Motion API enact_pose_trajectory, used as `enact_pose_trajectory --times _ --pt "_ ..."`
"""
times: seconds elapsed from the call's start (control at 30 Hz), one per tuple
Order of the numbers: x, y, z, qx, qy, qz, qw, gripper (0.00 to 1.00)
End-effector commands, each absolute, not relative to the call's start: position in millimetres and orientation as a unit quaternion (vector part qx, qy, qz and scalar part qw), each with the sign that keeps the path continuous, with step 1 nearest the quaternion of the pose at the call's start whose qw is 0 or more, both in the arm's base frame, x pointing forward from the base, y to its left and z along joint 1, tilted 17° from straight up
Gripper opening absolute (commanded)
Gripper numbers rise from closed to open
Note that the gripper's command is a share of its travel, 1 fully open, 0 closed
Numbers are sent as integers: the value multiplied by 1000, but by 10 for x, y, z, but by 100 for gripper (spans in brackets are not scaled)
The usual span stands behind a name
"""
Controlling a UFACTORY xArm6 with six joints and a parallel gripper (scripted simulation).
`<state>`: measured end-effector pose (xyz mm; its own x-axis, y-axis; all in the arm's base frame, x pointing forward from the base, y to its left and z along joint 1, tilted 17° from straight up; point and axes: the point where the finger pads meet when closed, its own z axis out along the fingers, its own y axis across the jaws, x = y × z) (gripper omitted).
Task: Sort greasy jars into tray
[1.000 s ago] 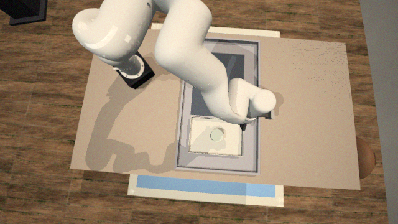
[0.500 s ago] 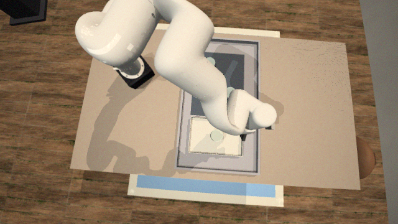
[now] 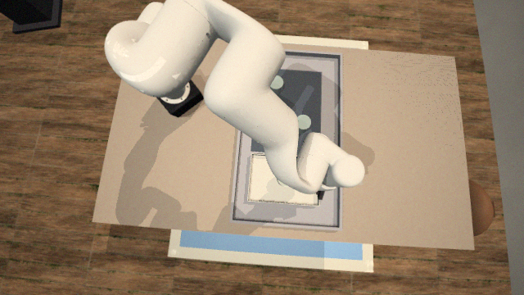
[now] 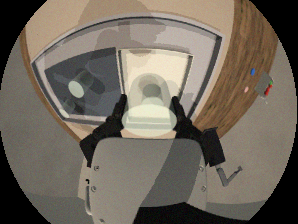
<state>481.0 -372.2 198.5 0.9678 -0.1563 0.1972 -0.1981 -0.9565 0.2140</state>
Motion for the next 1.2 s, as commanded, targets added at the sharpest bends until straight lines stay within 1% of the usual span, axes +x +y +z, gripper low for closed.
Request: enact_pose_trajectory --times 0.0,0.23,1.17 --pt "4794 -3881 2044 985 -90 91 118 0" --pt "4794 -3881 2044 985 -90 91 118 0" --pt "4902 -4049 1395 985 -90 91 118 0"
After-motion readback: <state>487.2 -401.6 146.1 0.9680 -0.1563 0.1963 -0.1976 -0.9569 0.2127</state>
